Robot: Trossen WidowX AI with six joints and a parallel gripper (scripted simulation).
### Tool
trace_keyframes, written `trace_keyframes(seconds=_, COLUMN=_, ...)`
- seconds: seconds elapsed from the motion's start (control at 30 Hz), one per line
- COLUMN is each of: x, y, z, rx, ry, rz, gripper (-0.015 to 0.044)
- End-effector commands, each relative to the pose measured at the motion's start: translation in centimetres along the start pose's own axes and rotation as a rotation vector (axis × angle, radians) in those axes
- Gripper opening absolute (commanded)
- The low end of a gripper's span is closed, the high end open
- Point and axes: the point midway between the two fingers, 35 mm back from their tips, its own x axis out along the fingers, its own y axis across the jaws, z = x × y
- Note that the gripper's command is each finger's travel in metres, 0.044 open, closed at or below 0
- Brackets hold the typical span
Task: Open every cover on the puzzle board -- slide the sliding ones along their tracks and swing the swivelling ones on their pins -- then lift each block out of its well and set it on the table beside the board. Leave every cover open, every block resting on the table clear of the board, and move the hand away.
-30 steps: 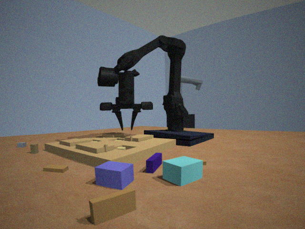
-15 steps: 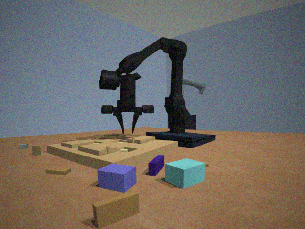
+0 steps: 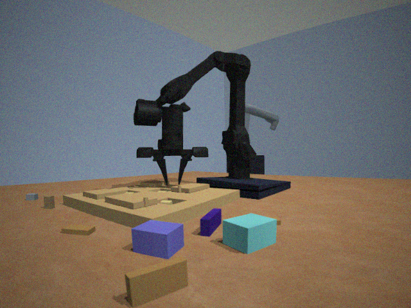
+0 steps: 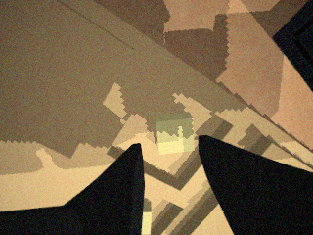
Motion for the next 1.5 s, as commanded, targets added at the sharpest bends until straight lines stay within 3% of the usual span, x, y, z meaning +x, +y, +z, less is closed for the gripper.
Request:
trace_keyframes(seconds=0.0, x=0.4, y=-0.2, z=0.1, rx=0.001, ry=-0.007, rz=-0.008, gripper=0.0144)
trace_keyframes(seconds=1.03, x=1.5, y=-0.2, z=0.2, rx=0.001, ry=-0.007, rz=-0.008, gripper=0.0144)
trace_keyframes(seconds=1.47, x=1.4, y=-0.1, z=0.1, rx=0.0, ry=-0.002, rz=-0.005, gripper=0.008)
